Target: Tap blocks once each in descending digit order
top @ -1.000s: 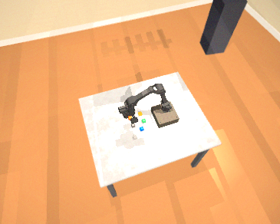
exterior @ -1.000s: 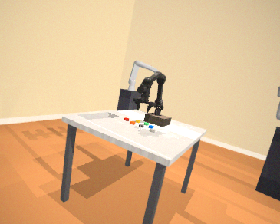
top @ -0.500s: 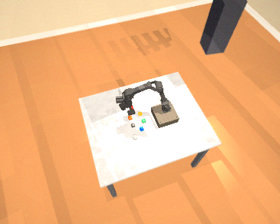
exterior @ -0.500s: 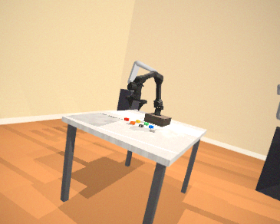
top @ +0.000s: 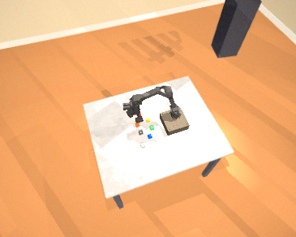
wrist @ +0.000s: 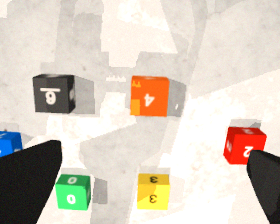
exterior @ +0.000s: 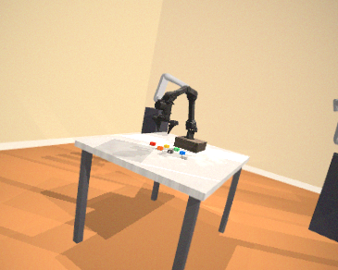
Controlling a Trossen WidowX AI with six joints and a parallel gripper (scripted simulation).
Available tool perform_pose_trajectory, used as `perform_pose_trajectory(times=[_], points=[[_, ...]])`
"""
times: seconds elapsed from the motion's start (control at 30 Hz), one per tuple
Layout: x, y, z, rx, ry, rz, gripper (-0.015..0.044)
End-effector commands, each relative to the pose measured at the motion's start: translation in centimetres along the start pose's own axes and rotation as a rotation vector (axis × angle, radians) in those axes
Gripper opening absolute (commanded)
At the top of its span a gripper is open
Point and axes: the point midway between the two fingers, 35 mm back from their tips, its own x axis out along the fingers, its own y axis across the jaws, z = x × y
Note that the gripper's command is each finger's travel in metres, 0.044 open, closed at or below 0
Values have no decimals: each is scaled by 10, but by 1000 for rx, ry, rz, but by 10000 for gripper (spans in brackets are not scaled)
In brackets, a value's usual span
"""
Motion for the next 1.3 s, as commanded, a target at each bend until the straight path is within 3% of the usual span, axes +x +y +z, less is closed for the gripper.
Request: perform_pose_trajectory(times=[0.0, 0.23, 0.43, 0.5, 0.67, 0.9, 1.27], points=[[-3, 40, -8, -5, -12, 32, 400], [-2, 135, -54, -11, 1, 17, 400], [-1, 150, -66, -14, 1, 9, 400], [9, 151, -65, -14, 1, 9, 348], [77, 151, -66, -14, 1, 9, 216], [80, 151, -67, -14, 2, 9, 32], [80, 151, -67, -14, 2, 9, 20]])
